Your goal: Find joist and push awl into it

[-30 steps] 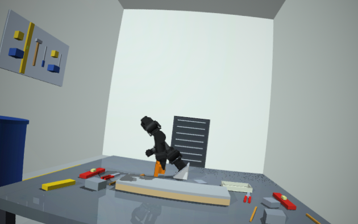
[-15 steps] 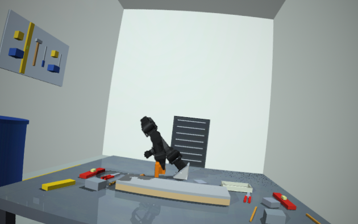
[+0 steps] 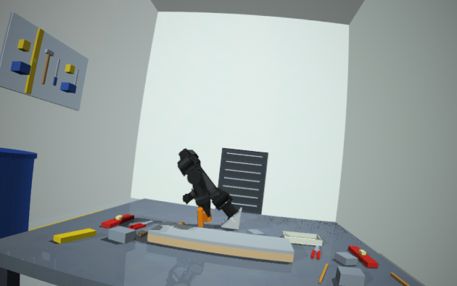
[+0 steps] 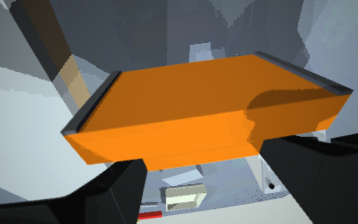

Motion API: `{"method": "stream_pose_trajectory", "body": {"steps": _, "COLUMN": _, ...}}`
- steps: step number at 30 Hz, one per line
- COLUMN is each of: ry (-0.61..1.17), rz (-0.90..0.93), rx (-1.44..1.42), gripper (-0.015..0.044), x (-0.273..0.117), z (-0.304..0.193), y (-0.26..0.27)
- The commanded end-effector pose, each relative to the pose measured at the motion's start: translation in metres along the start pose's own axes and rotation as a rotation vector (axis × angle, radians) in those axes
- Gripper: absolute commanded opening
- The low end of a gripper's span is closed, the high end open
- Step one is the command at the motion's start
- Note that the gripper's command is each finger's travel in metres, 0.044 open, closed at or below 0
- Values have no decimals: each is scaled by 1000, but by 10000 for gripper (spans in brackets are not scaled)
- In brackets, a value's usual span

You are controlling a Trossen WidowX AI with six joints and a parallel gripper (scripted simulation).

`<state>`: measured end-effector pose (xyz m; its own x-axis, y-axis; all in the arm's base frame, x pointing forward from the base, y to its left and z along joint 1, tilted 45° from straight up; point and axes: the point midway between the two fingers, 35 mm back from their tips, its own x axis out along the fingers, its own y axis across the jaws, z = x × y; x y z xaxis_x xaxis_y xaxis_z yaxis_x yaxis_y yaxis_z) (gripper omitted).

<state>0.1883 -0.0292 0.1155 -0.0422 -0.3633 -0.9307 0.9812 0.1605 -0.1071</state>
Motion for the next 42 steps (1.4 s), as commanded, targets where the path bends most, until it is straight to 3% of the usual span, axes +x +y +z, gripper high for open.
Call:
{"method": "stream_pose_trajectory", "body": {"steps": 1, "ry": 29, "rz": 7, "rx": -2, "gripper": 0, "x": -2, "z": 0, "y": 1}}
{"method": "stream_pose_trajectory", "body": {"steps": 42, "ry": 253, "rz": 8, "rx": -7, "gripper": 0, "x": -1, "z": 7, "y": 1}}
